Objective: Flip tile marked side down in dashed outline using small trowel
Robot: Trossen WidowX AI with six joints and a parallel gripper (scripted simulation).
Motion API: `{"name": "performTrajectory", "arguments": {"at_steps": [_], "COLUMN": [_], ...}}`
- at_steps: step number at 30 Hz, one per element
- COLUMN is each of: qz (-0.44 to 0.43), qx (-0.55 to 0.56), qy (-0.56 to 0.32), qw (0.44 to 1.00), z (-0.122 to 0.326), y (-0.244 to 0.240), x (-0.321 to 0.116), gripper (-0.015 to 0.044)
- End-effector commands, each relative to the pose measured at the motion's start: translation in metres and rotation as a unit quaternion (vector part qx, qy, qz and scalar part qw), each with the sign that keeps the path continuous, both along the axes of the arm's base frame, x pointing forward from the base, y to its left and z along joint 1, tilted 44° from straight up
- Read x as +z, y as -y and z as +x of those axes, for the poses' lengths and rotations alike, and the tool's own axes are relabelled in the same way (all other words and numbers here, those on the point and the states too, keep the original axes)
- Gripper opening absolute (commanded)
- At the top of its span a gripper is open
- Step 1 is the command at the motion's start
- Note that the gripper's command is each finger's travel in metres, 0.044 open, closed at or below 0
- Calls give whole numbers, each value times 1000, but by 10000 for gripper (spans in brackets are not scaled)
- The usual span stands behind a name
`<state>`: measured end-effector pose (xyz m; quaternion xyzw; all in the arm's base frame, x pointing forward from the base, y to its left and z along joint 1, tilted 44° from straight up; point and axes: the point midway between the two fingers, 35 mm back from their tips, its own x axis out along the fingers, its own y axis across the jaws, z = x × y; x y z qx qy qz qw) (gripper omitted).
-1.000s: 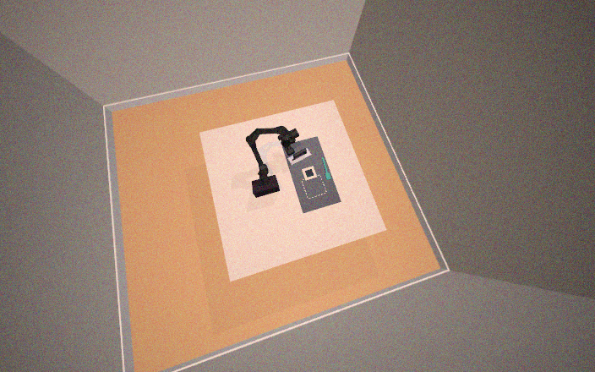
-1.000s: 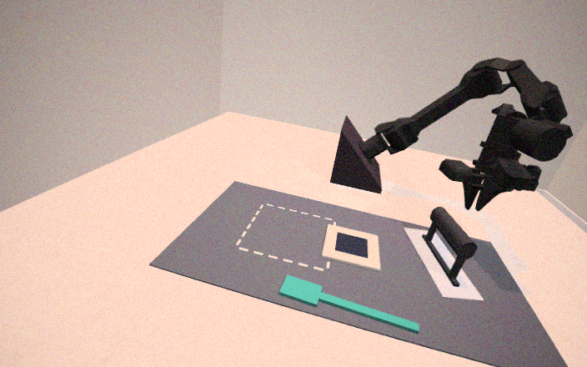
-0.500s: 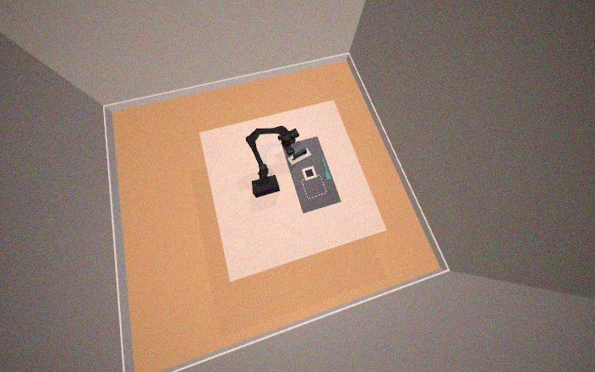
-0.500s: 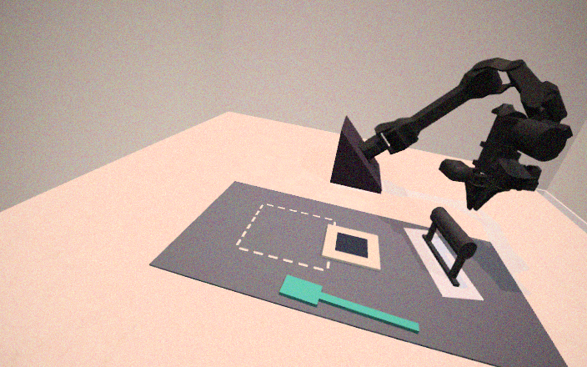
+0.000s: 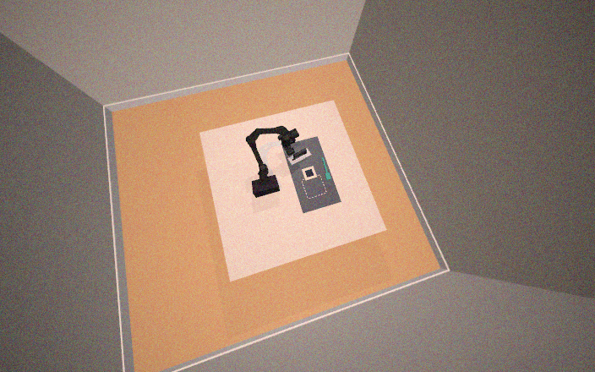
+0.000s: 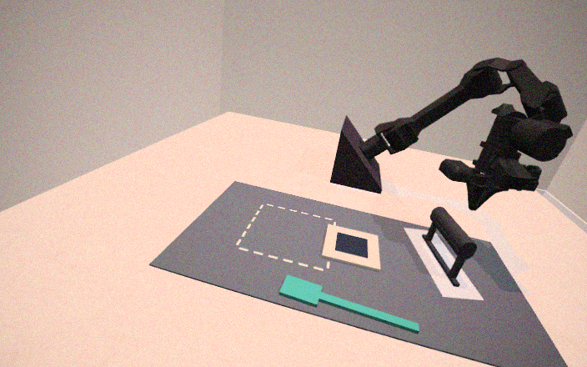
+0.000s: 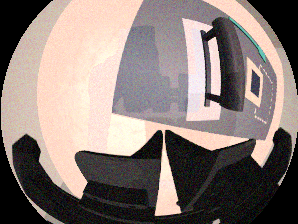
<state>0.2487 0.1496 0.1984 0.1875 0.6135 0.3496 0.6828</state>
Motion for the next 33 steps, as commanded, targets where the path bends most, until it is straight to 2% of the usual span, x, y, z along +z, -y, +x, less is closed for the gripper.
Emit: {"name": "performTrajectory", "arguments": {"at_steps": [1, 5, 9, 14, 33], "qz": [0, -1, -6, -7, -6], "qx": [0, 0, -1, -1, -1], "qy": [0, 0, 2, 3, 4], "qw": [1000, 1000, 1000, 1000, 1000], "z": [0, 8, 55, 102, 105], "y": [0, 3, 28, 65, 54], "x": [0, 0, -6, -23, -36], "gripper": [79, 179, 270, 270, 270]}}
